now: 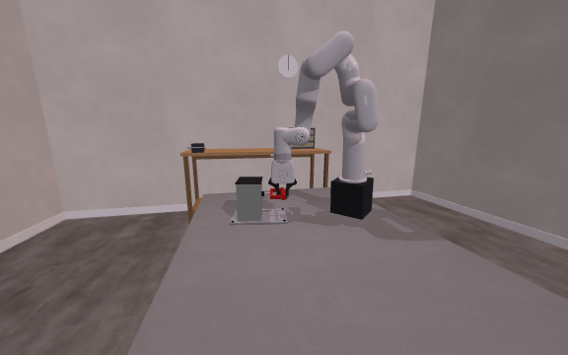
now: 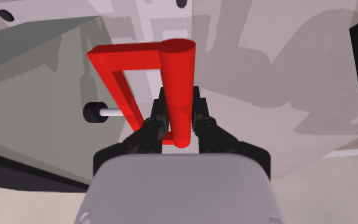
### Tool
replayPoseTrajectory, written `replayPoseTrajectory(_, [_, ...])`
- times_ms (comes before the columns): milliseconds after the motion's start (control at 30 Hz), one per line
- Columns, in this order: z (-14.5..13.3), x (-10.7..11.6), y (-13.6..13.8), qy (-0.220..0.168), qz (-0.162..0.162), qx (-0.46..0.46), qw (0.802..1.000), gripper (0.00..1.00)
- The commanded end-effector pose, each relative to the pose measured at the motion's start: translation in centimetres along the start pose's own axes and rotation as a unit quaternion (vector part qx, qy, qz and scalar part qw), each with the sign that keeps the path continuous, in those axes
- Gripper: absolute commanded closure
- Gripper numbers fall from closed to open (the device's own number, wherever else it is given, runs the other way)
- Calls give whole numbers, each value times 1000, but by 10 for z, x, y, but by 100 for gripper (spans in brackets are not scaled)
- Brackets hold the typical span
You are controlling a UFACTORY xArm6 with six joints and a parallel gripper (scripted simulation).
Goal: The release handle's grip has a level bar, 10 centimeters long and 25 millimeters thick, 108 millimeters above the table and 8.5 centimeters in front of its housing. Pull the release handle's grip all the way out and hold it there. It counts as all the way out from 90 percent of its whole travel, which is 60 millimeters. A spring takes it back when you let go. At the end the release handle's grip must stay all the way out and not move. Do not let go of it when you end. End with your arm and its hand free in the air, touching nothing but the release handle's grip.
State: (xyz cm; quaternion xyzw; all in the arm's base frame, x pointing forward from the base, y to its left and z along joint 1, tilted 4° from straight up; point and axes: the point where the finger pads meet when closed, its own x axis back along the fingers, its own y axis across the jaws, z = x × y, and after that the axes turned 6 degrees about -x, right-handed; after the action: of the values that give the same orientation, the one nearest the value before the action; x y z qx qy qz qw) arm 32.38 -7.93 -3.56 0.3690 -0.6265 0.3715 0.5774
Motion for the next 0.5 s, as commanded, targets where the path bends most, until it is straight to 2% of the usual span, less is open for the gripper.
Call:
replayPoseTrajectory(0, [1, 0, 8, -1, 0, 0, 1000, 100])
replayPoseTrajectory(467, [4, 0, 38, -1, 0, 0, 1000, 100])
